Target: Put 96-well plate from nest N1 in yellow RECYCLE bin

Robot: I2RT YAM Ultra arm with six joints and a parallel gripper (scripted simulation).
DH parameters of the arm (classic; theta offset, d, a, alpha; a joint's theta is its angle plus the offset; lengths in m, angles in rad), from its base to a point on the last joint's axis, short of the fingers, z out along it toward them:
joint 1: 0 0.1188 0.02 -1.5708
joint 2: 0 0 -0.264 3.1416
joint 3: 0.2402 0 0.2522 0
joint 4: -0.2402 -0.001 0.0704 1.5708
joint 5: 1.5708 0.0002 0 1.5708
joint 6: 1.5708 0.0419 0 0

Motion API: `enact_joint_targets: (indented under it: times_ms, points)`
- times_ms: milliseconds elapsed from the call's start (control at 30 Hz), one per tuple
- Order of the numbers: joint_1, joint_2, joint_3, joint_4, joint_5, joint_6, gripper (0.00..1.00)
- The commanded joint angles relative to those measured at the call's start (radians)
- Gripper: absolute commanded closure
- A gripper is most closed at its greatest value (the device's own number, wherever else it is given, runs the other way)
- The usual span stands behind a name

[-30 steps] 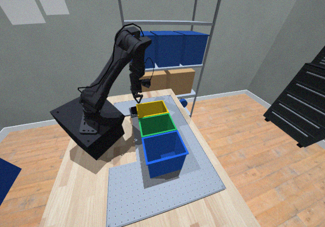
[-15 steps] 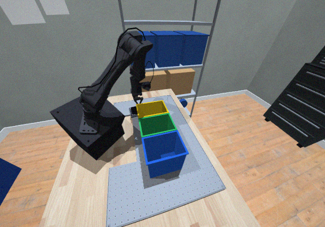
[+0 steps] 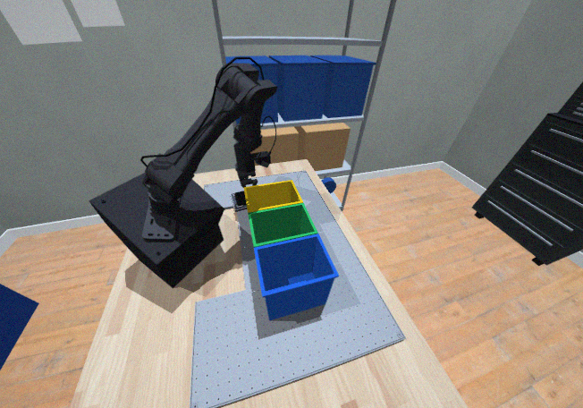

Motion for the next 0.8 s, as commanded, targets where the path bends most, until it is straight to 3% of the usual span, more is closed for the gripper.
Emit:
enact_joint_targets:
  times_ms: [0, 767]
  points:
    - [0.002, 0.018, 0.025, 0.024, 0.015, -0.018, 0.00]
    - [-0.056, 0.116, 0.045, 0.130, 0.017, -0.077, 0.00]
